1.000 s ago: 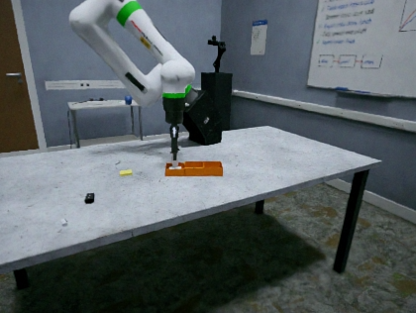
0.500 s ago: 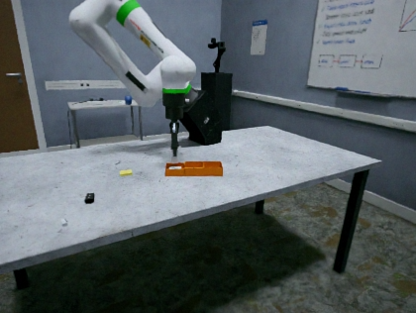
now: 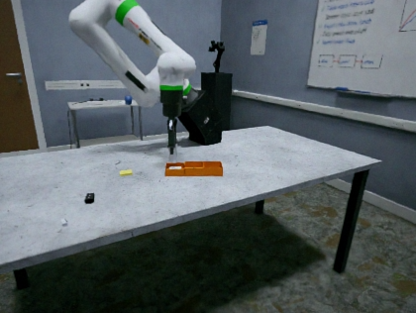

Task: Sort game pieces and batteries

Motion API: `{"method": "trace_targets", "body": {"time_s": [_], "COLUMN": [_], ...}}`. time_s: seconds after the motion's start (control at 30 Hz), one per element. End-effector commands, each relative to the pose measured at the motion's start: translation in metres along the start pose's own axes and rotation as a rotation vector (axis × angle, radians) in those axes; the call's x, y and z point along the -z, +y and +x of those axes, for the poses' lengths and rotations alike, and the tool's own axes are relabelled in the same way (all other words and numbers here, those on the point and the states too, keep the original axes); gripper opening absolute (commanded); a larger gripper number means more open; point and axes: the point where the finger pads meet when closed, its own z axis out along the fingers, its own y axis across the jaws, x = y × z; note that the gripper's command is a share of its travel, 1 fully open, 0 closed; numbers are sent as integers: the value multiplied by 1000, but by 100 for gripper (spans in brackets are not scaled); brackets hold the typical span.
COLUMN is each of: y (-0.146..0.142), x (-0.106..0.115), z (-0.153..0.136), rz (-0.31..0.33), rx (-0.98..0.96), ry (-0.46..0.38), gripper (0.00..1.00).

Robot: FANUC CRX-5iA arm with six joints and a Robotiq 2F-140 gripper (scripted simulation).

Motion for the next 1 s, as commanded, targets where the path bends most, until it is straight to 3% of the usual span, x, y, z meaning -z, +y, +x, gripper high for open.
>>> {"method": "trace_targets", "body": {"time_s": [0.0,0.97], "y": [-21,-166], "x": [1,11], "z": [21,170], "rz": [1,7], "rx": [-157,-1195], "ry": [0,-4], "gripper": [33,33]}}
